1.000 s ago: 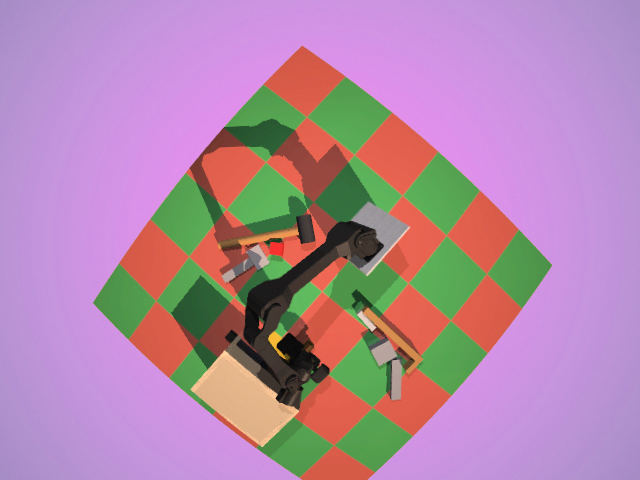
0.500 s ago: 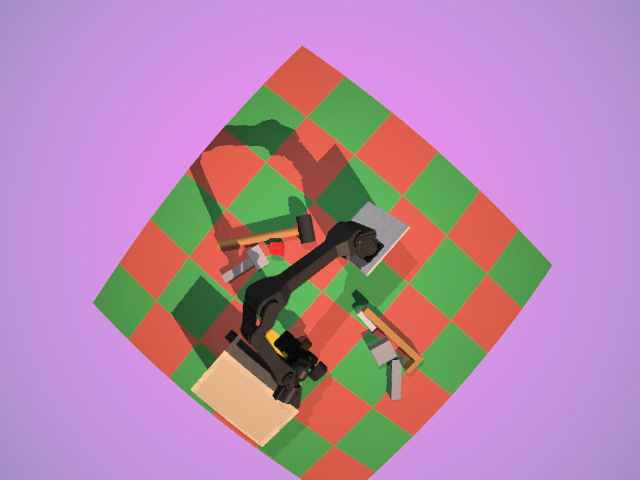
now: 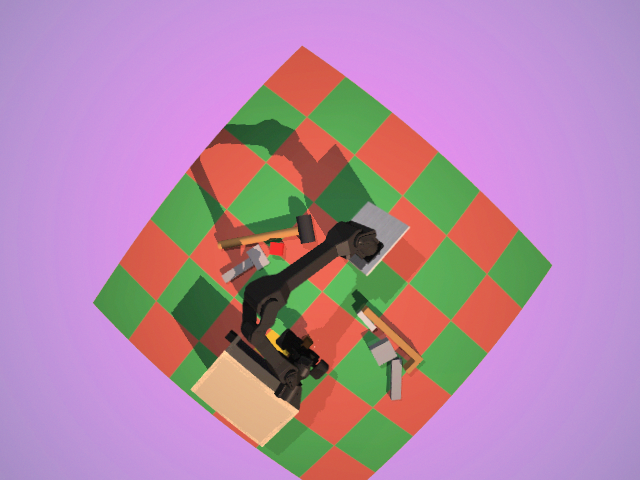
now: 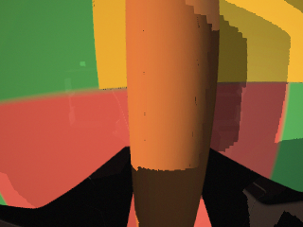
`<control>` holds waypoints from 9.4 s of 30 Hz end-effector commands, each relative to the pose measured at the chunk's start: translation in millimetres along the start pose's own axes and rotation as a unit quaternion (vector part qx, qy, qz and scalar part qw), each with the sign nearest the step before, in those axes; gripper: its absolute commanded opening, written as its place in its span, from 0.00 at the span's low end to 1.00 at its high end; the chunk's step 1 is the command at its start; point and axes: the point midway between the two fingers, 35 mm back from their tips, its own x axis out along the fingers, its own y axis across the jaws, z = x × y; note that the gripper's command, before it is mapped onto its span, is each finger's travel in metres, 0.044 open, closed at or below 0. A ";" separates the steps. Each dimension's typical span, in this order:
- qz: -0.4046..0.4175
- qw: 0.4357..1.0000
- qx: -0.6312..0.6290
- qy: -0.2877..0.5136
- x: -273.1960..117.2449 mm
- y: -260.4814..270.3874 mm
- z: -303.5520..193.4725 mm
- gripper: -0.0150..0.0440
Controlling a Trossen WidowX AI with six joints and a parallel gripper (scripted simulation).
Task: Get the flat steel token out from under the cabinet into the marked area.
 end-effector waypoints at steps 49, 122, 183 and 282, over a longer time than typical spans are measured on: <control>-0.003 1.000 -0.001 0.002 1.5 1.5 -55.6 0.25; -0.002 1.000 -0.003 0.004 1.8 4.5 -144.1 0.25; -0.001 0.999 0.040 0.004 -4.3 46.6 -169.1 0.25; -0.001 0.999 0.042 0.003 -0.4 38.8 -108.3 0.25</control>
